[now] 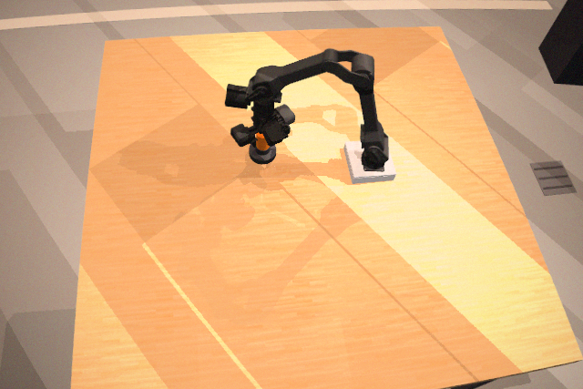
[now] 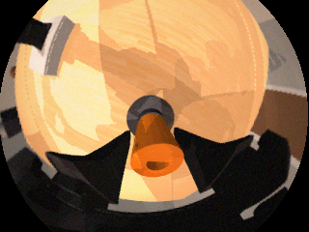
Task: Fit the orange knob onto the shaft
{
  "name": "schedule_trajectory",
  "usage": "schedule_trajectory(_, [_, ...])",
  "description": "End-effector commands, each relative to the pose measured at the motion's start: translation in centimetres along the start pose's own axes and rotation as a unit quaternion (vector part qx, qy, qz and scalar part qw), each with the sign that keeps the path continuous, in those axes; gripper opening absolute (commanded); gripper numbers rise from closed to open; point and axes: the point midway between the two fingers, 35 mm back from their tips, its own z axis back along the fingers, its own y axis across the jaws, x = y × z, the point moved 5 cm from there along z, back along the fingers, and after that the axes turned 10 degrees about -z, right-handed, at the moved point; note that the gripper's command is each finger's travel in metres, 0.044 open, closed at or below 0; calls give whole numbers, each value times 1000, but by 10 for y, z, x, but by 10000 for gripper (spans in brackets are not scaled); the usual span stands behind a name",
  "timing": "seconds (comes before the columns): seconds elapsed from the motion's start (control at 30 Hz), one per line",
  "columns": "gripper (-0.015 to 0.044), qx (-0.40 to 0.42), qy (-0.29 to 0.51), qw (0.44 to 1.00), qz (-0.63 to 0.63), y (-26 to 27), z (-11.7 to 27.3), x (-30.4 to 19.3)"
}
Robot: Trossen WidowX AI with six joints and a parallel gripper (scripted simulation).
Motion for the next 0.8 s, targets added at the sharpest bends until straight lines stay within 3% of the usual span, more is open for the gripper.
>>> schedule_trajectory(0.0, [394, 0, 0, 1000, -1, 0, 0, 0])
schedule_trajectory(0.07, [440, 0, 0, 1000, -1, 0, 0, 0])
schedule_trajectory(0.37, [440, 0, 0, 1000, -1, 0, 2, 0])
schedule_trajectory(0.6, [440, 0, 0, 1000, 0, -1, 86, 0])
schedule_trajectory(0.77, [440, 0, 0, 1000, 0, -4, 95, -2])
